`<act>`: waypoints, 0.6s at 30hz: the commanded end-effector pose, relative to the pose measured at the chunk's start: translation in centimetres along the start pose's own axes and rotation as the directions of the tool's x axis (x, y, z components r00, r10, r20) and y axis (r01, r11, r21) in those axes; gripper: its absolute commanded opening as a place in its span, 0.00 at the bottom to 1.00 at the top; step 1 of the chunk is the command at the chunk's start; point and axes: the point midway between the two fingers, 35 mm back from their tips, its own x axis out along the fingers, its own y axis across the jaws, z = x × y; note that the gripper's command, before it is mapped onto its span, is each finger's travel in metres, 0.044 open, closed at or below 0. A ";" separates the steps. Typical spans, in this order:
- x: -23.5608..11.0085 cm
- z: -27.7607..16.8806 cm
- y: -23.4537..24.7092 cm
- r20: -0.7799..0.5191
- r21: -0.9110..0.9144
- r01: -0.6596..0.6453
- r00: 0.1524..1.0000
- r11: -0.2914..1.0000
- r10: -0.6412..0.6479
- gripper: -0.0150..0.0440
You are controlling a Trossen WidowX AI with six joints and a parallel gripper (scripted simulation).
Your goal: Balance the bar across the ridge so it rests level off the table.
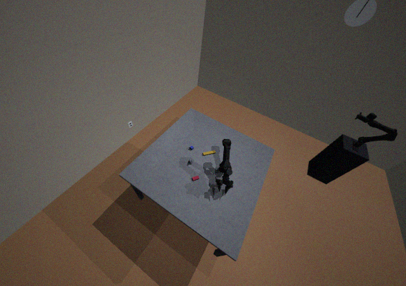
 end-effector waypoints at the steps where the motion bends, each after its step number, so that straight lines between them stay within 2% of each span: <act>1: 0.0 0.0 0.0 -0.002 0.000 0.001 1.000 1.000 -0.001 0.89; 3: 0.1 -0.3 -0.4 -0.021 -0.001 0.010 1.000 1.000 -0.010 0.80; 4: 0.2 -0.5 -0.7 -0.034 -0.002 0.016 0.999 1.000 -0.016 0.79; 18: 0.8 -3.7 -4.9 -0.225 -0.011 0.094 0.970 0.996 -0.094 0.79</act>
